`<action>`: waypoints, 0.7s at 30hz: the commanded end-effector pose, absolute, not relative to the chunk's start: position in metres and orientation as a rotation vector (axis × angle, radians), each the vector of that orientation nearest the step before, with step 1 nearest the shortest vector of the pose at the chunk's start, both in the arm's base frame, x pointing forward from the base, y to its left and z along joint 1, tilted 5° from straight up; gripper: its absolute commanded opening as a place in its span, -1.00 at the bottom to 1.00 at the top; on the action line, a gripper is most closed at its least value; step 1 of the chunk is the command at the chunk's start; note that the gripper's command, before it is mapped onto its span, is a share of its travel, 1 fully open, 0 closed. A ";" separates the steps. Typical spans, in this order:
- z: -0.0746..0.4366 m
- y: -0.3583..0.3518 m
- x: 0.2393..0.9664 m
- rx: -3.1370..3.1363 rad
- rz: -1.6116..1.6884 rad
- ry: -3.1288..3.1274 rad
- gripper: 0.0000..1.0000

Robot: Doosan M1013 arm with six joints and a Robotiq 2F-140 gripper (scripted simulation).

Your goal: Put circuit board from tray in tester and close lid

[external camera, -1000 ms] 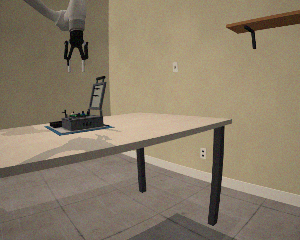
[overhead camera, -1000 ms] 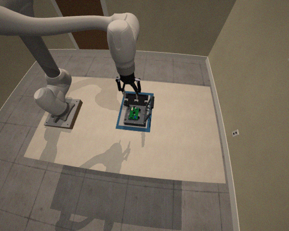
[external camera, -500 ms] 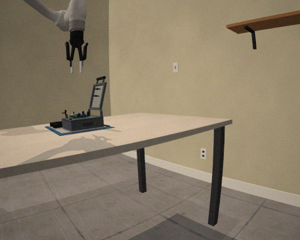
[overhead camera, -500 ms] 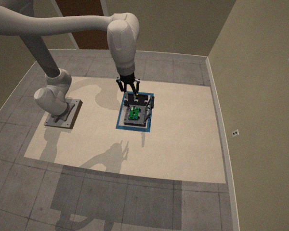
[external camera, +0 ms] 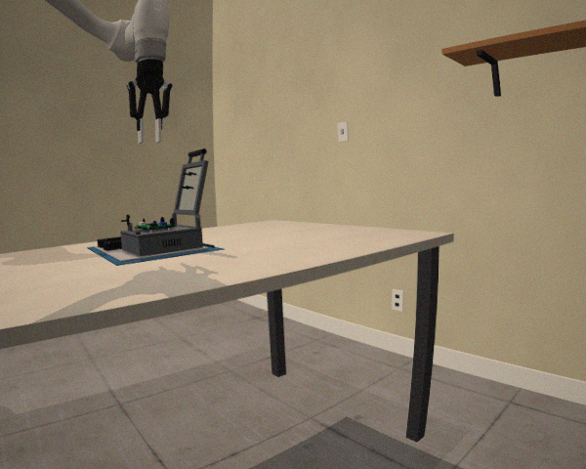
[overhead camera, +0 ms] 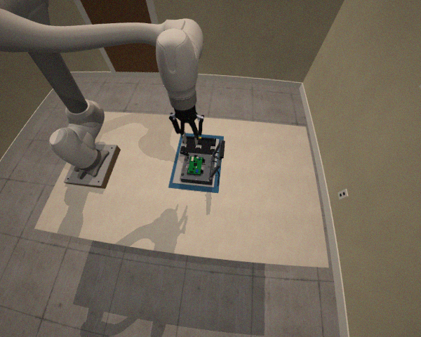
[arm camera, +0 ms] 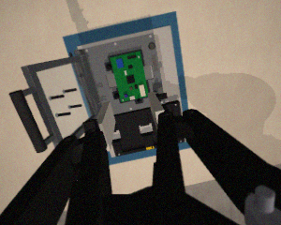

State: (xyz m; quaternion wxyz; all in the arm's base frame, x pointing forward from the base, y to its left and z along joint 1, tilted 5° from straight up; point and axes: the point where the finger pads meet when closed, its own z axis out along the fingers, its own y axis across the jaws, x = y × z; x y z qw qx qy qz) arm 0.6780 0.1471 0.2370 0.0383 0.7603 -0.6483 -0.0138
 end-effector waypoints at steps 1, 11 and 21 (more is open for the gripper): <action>0.237 0.147 0.678 2.332 -0.042 -1.989 -0.40; 0.237 0.148 0.682 2.332 -0.042 -1.989 -0.40; 0.234 0.154 0.719 2.332 -0.042 -1.989 -0.40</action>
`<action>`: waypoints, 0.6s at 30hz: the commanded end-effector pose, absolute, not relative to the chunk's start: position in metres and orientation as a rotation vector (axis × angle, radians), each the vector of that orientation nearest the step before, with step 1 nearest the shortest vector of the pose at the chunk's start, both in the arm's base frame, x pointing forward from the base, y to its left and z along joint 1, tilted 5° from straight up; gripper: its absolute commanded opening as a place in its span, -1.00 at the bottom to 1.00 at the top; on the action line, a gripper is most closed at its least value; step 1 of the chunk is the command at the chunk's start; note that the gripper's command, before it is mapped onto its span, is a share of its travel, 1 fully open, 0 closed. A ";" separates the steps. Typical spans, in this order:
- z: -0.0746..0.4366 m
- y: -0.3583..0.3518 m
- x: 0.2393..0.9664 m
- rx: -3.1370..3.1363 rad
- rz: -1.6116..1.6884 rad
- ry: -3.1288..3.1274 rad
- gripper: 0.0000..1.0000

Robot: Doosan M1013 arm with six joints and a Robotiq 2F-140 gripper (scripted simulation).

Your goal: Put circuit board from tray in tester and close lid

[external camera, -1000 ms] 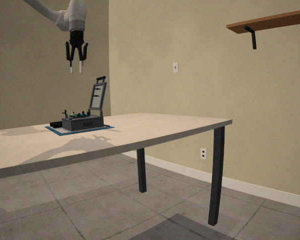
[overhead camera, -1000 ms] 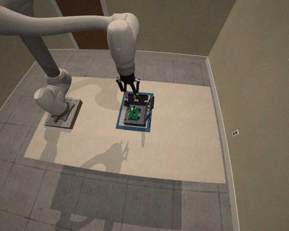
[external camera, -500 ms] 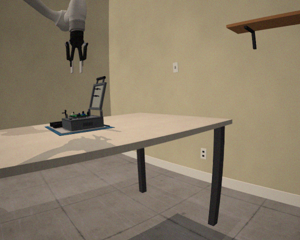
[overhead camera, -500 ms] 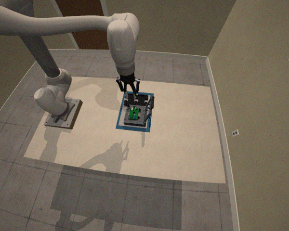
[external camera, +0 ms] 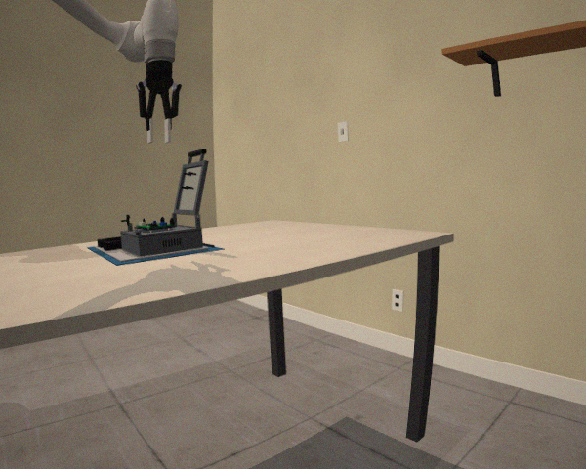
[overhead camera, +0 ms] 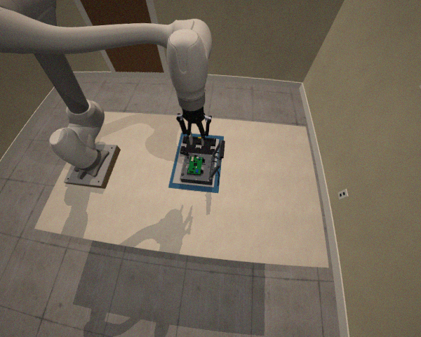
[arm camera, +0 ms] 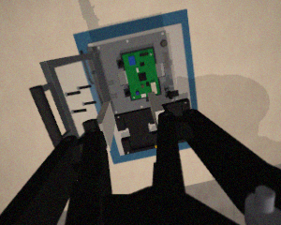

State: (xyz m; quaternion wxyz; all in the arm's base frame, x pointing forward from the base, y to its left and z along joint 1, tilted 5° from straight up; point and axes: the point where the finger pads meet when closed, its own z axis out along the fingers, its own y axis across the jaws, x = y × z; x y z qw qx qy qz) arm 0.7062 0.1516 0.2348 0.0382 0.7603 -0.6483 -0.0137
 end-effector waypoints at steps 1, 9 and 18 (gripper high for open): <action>0.234 0.155 0.725 2.332 -0.042 -1.989 -0.40; 0.231 0.160 0.761 2.332 -0.042 -1.989 -0.40; 0.227 0.167 0.806 2.332 -0.042 -1.989 -0.40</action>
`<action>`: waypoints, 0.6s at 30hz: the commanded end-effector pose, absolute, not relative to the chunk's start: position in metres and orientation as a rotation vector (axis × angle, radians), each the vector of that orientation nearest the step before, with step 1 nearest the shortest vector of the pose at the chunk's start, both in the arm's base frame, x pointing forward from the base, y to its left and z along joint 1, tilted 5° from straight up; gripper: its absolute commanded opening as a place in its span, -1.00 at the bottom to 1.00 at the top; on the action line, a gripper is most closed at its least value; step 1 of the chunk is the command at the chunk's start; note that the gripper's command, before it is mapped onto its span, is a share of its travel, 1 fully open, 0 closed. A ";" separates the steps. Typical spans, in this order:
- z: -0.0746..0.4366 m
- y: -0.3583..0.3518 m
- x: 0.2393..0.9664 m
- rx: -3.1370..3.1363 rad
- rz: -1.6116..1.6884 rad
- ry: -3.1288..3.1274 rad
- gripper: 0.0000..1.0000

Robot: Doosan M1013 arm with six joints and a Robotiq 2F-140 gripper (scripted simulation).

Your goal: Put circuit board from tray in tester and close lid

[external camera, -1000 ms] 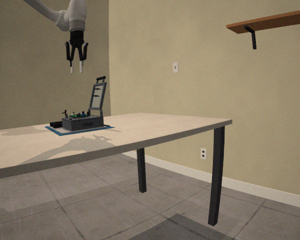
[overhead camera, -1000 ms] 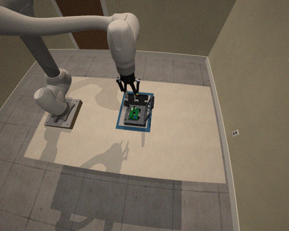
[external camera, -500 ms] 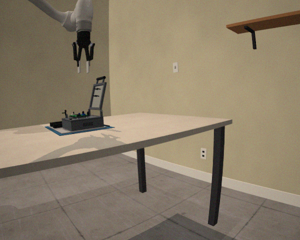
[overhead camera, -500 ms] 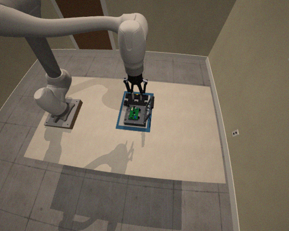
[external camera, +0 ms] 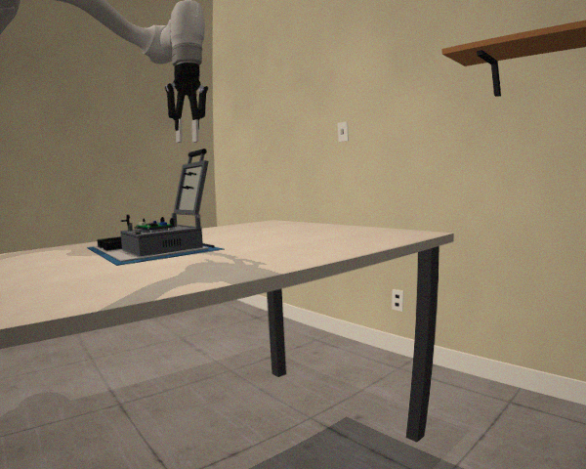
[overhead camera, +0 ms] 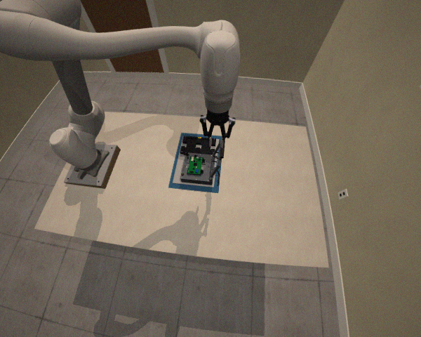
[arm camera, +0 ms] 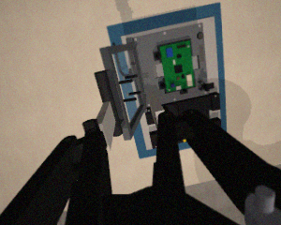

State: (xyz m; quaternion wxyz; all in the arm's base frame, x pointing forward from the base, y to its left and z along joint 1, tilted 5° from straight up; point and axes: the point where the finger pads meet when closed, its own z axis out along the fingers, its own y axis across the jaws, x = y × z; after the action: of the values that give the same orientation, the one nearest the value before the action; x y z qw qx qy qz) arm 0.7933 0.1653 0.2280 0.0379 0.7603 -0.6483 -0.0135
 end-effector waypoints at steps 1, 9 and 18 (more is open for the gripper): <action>0.227 0.167 0.806 2.332 -0.042 -1.989 -0.40; 0.226 0.170 0.822 2.332 -0.042 -1.989 -0.40; 0.226 0.170 0.823 2.332 -0.042 -1.989 -0.40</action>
State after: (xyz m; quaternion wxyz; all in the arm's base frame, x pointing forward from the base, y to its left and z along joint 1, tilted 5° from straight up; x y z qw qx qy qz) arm 0.8233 0.1701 0.2258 0.0383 0.7603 -0.6483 -0.0138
